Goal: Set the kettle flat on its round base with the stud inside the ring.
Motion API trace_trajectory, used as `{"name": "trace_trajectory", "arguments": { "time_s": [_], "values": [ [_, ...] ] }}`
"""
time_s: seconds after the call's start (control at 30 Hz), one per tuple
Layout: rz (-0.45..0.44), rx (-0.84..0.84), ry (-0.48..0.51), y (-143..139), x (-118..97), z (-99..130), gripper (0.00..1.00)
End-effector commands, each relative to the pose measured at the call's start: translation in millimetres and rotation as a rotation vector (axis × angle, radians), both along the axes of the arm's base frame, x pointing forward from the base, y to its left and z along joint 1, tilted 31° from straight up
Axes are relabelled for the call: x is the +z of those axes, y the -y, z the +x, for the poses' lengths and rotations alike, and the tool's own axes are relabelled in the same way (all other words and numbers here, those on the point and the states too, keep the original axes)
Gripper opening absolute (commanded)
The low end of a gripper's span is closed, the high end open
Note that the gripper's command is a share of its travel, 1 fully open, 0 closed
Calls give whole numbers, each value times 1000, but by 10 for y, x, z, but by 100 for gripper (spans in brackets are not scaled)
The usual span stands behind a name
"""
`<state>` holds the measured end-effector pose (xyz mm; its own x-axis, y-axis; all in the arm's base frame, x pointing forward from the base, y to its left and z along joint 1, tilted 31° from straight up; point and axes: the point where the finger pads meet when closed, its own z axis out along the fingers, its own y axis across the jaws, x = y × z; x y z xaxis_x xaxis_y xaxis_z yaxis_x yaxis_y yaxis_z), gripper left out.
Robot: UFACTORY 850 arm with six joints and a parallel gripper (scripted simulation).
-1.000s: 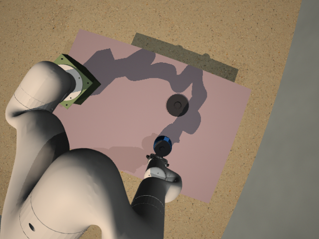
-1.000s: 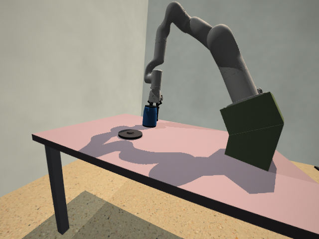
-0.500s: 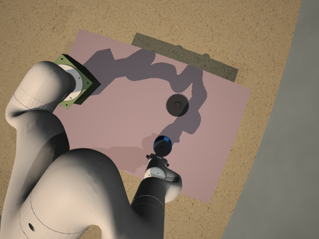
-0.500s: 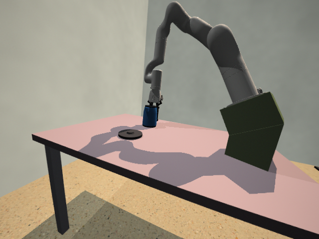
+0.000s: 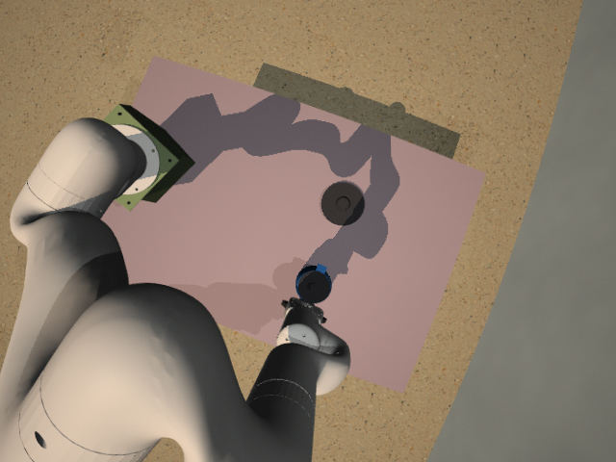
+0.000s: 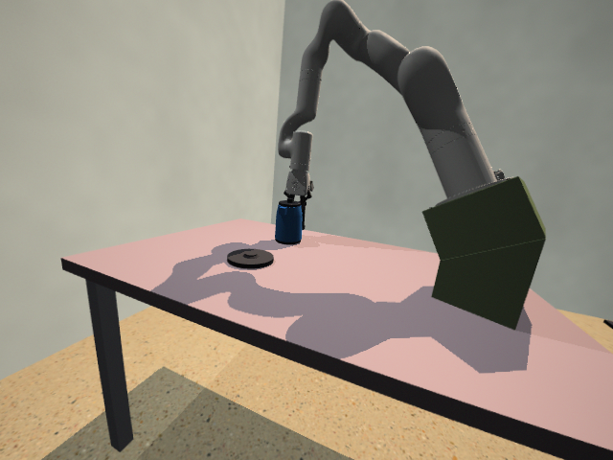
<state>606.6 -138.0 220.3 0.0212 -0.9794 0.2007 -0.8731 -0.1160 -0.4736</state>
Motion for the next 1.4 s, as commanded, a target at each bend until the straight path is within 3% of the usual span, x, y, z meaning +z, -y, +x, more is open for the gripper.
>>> {"name": "trace_trajectory", "arguments": {
  "time_s": [0.0, 0.67, 1.37],
  "values": [
    [0, -1, -5, -10, 66, -24, 0],
    [0, -1, -5, -55, 303, -157, 0],
    [1, -1, -5, -59, 321, -167, 0]
  ]
}}
